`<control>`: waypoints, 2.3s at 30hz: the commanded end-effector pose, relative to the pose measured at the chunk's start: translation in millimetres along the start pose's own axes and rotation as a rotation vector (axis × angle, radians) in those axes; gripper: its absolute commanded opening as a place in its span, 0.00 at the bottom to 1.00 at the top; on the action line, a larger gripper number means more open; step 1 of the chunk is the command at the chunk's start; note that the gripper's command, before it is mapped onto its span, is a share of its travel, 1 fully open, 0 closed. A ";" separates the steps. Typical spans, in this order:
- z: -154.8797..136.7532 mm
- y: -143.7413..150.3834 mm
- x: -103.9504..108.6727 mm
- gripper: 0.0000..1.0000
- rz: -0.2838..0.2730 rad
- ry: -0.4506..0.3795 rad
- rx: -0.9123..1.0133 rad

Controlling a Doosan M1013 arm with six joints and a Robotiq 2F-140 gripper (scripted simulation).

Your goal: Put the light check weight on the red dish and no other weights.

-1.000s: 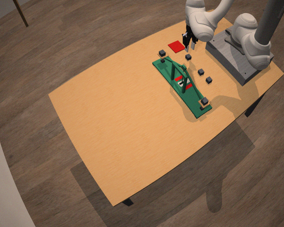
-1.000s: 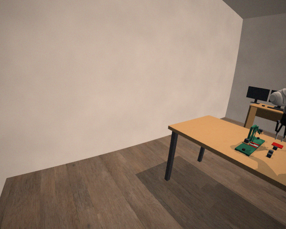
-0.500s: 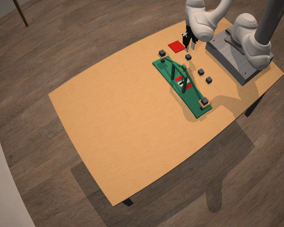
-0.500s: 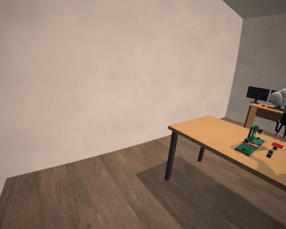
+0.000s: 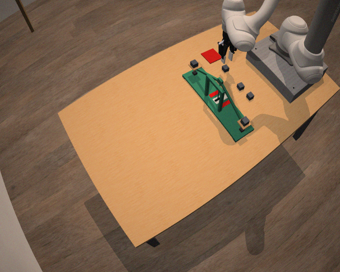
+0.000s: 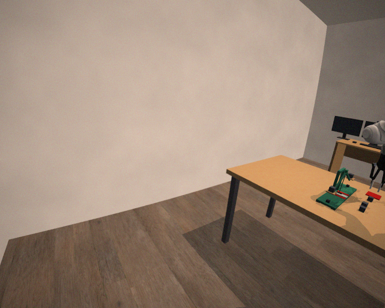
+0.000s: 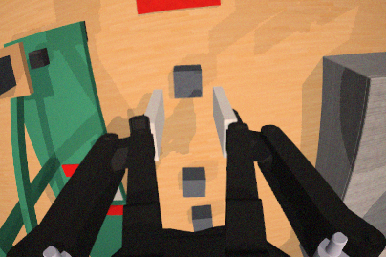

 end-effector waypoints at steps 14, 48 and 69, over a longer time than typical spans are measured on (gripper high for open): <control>-0.3 0.6 -27.6 0.35 0.001 -0.003 -0.002; -0.3 0.5 -44.9 0.35 0.001 -0.003 -0.002; -0.3 0.5 -44.9 0.35 0.001 -0.003 -0.002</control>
Point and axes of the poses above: the point where the finger pads meet when closed, its own x axis back along the fingers, its own y axis across the jaws, z = x × y, the point moved 9 cm from there along x, back along the fingers, and after that the axes turned 9 degrees about -x, right-handed, at the moved point
